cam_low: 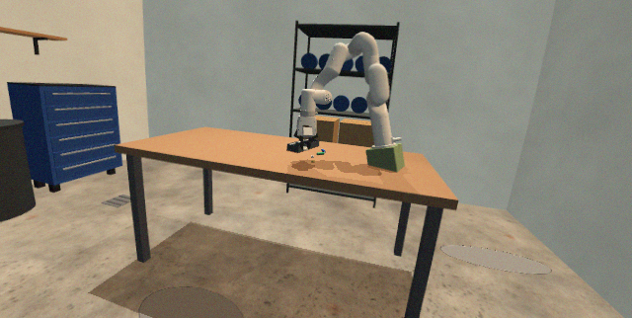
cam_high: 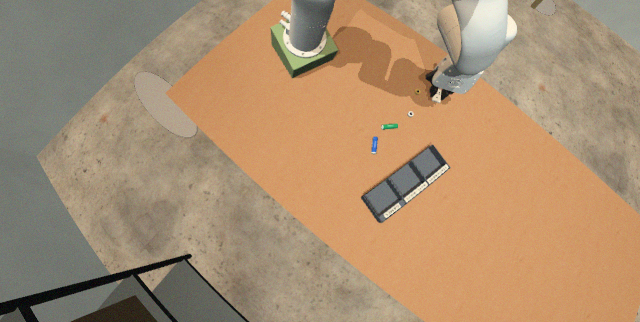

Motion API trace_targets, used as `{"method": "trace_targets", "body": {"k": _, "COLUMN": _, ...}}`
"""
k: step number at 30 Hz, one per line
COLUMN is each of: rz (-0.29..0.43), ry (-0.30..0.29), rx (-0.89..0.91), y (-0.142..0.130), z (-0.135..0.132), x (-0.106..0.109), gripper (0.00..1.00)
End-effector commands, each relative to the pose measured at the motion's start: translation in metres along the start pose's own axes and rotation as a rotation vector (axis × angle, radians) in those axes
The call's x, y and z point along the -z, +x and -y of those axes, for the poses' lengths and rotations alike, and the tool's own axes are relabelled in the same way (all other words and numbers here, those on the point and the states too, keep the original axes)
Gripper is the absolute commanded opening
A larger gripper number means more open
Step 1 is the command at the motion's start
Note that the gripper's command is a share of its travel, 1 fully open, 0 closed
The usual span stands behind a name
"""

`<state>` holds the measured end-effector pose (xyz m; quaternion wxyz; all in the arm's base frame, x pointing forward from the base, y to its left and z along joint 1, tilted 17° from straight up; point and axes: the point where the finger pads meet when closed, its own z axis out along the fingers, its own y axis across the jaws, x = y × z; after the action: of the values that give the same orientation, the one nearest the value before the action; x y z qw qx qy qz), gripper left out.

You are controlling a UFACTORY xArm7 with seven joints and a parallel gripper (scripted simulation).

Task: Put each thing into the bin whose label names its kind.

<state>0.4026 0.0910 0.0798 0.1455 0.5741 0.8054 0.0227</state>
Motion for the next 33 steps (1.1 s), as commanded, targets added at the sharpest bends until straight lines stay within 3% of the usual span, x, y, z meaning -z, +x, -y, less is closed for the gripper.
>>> {"method": "trace_targets", "body": {"k": 1, "rz": 0.000, "ry": -0.004, "rx": 0.000, "y": 0.000, "z": -0.001, "x": 0.001, "gripper": 0.00}}
{"method": "trace_targets", "body": {"k": 31, "rz": 0.001, "ry": -0.003, "rx": 0.000, "y": -0.161, "z": 0.047, "x": 0.001, "gripper": 0.00}}
{"method": "trace_targets", "body": {"k": 33, "rz": 0.001, "ry": -0.003, "rx": 0.000, "y": -0.161, "z": 0.047, "x": 0.001, "gripper": 0.00}}
